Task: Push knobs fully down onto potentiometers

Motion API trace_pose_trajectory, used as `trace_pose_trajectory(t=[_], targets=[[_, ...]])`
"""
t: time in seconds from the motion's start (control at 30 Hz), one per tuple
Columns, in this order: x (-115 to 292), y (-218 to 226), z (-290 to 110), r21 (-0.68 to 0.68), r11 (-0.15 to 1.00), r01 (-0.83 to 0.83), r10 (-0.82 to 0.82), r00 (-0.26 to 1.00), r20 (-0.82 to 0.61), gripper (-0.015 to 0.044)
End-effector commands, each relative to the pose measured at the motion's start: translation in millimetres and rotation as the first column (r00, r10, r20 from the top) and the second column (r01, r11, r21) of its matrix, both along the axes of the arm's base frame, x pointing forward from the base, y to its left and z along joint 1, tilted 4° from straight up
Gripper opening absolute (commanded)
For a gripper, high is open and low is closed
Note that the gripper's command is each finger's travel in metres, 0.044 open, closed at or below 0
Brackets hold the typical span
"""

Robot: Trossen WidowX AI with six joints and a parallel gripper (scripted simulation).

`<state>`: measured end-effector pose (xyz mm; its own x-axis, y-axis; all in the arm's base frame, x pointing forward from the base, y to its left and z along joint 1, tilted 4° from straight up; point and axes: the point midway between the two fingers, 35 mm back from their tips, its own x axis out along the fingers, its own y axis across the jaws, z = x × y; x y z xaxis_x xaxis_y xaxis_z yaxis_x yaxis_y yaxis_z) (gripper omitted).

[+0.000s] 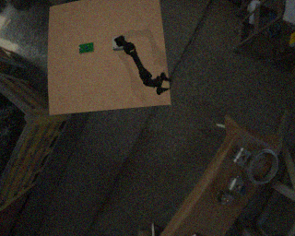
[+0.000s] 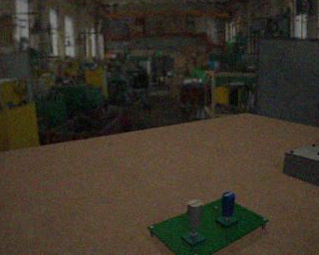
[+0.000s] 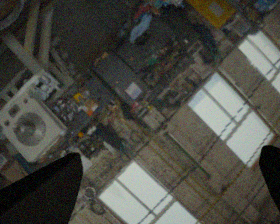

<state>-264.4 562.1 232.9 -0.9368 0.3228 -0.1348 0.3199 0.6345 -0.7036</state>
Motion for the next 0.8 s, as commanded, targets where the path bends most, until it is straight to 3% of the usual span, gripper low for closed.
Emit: trace_pose_trajectory(t=[0.0, 0.47, 0.77], targets=[[0.7, 0.3, 0.0, -0.002, 1.0, 0.002, -0.002, 1.0, 0.0, 0.0374], [99.0, 31.3, -10.4, -0.263, 0.933, 0.245, -0.258, 0.966, -0.014, 0.0006], [178.3, 43.9, -18.4, -0.435, 0.797, 0.419, -0.464, 0.886, 0.002, 0.0]])
